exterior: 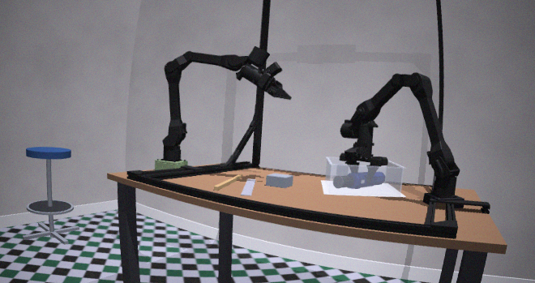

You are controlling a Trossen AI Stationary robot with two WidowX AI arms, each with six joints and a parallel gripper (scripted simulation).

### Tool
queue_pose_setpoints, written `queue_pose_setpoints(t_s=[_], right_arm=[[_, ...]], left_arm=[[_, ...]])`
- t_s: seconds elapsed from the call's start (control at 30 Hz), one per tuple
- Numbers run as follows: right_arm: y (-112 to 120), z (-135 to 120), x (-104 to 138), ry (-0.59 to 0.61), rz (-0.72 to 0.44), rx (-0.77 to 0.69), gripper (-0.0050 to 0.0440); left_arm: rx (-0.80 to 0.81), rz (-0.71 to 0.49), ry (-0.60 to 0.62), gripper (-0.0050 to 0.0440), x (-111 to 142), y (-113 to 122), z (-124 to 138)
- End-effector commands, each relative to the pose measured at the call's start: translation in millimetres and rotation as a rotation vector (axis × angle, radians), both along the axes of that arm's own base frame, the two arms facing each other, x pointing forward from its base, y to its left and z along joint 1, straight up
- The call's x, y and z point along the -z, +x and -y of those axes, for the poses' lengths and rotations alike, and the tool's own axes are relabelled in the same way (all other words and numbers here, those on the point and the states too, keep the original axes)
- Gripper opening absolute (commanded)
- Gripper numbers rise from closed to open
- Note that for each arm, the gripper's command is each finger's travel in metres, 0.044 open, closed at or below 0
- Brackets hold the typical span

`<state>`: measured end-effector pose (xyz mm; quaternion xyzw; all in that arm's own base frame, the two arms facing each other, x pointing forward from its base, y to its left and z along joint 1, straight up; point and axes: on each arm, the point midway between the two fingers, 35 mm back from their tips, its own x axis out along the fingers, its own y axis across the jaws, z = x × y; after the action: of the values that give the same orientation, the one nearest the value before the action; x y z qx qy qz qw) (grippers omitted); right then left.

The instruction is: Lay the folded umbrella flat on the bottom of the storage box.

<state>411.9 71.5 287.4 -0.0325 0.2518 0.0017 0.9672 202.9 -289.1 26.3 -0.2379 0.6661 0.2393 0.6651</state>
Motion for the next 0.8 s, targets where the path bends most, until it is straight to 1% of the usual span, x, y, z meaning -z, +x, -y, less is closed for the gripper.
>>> queue_pose_setpoints(t_s=[0.0, 0.77], right_arm=[[0.0, -0.3, 0.1, 0.001, -0.001, -0.003, 0.0400], [0.0, -0.3, 0.1, 0.001, -0.001, -0.003, 0.0400]], left_arm=[[-0.005, 0.002, -0.001, 0.0296, 0.3, 0.3, 0.4], [-0.005, 0.002, -0.001, 0.0302, 0.3, 0.3, 0.4]])
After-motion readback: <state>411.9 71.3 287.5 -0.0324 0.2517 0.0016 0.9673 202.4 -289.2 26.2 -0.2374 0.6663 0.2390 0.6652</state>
